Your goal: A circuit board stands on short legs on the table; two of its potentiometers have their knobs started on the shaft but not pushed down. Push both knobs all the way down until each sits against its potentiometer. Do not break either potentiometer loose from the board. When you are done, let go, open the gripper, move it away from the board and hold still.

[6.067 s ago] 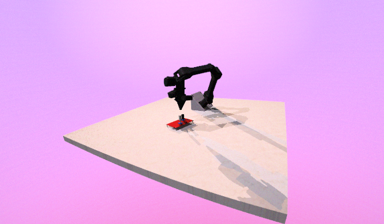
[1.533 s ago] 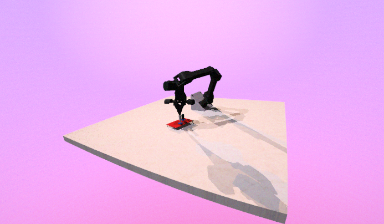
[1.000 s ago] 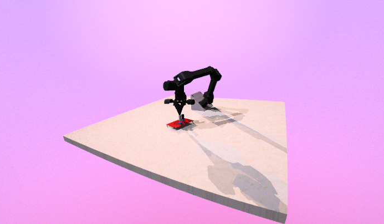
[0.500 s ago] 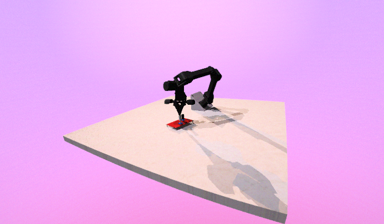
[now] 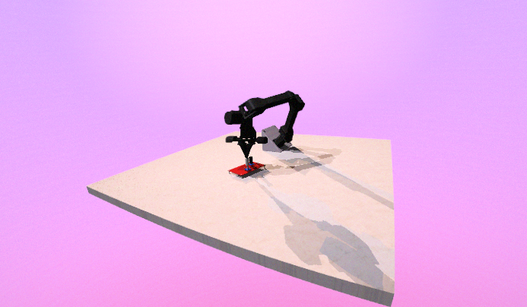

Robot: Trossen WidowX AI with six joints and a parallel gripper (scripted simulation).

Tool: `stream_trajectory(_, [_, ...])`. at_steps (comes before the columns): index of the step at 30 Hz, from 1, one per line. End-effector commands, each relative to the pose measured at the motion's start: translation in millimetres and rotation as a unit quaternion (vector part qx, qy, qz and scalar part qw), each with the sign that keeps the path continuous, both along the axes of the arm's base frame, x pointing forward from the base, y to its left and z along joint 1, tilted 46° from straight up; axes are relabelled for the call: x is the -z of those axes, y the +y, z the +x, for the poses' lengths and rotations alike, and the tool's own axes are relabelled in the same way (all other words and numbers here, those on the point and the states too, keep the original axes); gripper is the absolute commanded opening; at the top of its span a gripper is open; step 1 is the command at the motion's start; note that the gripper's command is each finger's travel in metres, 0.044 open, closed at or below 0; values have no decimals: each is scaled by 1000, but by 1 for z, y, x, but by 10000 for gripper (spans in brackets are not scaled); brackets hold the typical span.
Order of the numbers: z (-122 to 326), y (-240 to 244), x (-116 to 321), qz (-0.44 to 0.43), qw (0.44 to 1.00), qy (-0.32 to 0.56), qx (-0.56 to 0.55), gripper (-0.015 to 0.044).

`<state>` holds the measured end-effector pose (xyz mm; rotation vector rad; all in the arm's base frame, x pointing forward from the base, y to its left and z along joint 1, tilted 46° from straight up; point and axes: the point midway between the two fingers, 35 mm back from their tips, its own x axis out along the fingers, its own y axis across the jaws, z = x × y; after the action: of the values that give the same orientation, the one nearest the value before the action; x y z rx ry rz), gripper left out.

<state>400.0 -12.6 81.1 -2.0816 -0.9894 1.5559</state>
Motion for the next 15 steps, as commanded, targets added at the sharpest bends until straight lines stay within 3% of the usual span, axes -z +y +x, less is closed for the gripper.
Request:
stream_trajectory(1, [1,7,4,2,1000,3,-4,0])
stream_trajectory(15, [1,9,6,3,1000,3,-4,0])
